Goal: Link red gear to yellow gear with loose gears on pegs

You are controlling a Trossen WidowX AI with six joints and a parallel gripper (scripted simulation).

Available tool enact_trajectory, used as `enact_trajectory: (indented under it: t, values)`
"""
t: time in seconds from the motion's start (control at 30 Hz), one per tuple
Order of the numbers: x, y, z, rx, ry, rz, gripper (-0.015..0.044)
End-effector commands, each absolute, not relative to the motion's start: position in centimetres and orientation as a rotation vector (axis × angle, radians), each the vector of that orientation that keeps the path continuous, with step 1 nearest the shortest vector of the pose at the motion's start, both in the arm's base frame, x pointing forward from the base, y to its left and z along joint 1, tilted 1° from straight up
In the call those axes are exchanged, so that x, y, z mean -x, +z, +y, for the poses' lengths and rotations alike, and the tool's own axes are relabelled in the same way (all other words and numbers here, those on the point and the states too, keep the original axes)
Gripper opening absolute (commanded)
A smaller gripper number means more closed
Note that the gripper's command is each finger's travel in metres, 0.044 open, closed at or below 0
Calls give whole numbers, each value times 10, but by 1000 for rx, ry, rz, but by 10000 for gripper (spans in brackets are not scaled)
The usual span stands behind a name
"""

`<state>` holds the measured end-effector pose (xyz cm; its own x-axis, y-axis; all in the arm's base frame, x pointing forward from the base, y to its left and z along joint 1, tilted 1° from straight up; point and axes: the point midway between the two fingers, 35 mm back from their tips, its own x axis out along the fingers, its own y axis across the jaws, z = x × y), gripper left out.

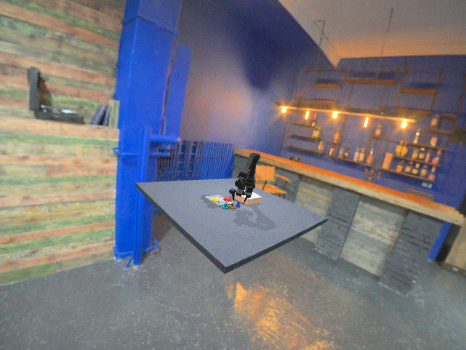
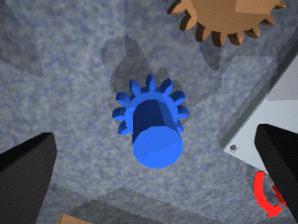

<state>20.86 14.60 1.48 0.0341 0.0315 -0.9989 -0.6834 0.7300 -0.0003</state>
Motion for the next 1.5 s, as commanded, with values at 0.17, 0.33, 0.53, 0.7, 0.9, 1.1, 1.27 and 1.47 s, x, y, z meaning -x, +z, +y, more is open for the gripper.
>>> enact_trajectory:
  t: [0.17, 0.33, 0.53, 0.7, 0.9, 1.1, 1.27, 1.47]
  values:
    - [-207, 9, 146, 567, 601, 1451, 414]
    - [-207, 9, 146, 567, 601, 1451, 282]
    - [-207, 9, 146, 567, 601, 1451, 125]
    - [-207, 9, 146, 567, 601, 1451, 53]
    - [-207, 9, 146, 567, 601, 1451, 12]
    - [-209, 16, 148, 567, 601, 1451, 0]
    - [-211, 27, 150, 567, 601, 1451, 0]
    - [-213, 41, 152, 567, 601, 1450, 0]
